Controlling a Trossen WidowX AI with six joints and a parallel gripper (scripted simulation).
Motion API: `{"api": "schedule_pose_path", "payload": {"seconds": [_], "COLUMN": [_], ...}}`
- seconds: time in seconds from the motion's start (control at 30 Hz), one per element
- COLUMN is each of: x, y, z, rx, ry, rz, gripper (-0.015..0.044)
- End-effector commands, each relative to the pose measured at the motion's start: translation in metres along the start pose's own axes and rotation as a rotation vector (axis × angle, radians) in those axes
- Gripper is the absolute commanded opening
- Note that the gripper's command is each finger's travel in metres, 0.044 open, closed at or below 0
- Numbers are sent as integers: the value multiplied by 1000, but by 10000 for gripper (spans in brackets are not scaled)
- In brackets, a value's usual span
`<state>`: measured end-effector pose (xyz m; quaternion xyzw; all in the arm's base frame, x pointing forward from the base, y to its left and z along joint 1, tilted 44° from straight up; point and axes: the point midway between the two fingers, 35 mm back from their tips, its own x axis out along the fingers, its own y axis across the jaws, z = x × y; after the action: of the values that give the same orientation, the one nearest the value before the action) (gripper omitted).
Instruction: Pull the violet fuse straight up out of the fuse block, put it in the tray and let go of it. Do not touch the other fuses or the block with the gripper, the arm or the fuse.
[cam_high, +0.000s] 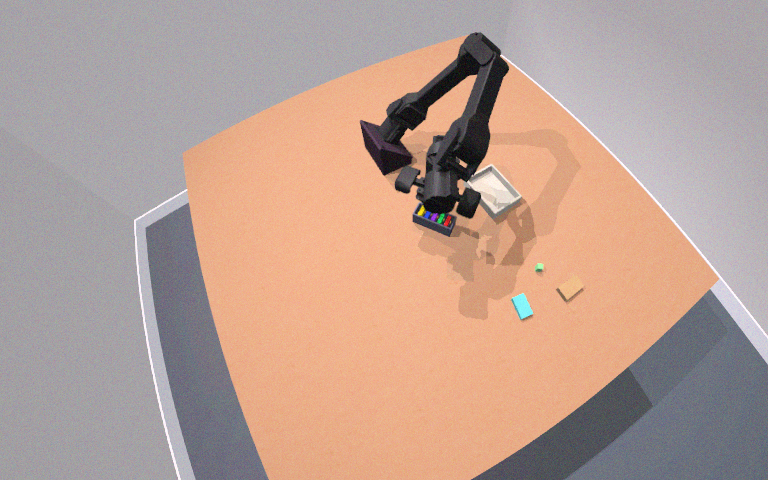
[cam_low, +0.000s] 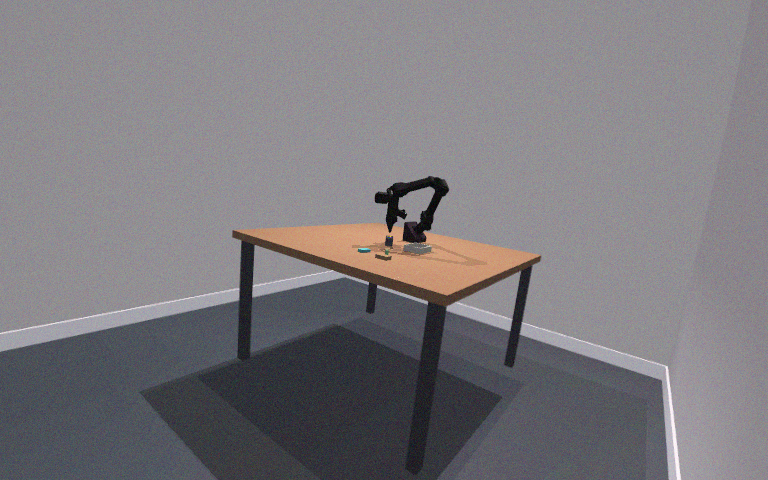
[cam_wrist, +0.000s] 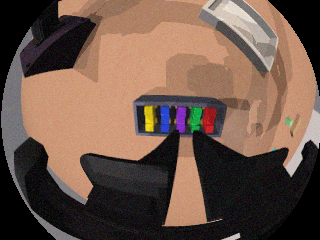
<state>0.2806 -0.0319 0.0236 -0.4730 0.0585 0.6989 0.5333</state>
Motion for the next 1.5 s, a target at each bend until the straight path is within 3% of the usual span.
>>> {"api": "schedule_pose_path", "payload": {"seconds": [0.0, 1.47], "x": [5, 34], "y": [1, 2], "z": [1, 1], "rx": [6, 5], "ry": [-6, -8], "rz": [-1, -2], "gripper": [63, 63]}}
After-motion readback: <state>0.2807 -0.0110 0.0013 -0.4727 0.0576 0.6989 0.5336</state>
